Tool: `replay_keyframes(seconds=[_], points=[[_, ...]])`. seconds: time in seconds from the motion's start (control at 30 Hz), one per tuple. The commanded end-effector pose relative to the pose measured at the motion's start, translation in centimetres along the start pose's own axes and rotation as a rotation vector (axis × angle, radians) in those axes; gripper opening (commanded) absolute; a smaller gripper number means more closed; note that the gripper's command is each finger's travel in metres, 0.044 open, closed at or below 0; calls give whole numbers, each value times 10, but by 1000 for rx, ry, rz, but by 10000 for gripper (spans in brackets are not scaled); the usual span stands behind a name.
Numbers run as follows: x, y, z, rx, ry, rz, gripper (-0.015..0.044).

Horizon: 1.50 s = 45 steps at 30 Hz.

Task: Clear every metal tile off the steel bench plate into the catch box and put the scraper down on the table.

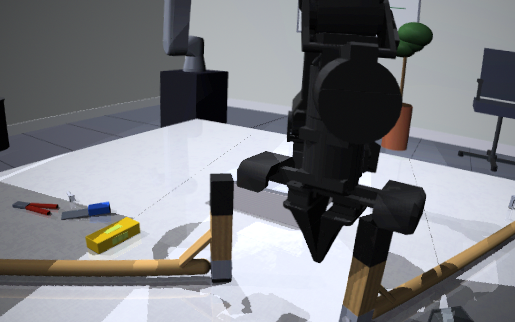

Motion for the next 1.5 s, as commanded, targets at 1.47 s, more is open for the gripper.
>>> replay_keyframes(seconds=[1.47], points=[[-75, -32, -4, -6, -9, 3, 0]])
Point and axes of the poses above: the point midway between the two fingers, 35 mm back from their tips, its own z axis out along the fingers, its own x axis across the jaws, y = z × x, the point moved 1 cm from there along -z, back along the fingers, and after that the axes turned 15 degrees about -z, right-handed, at the moved point
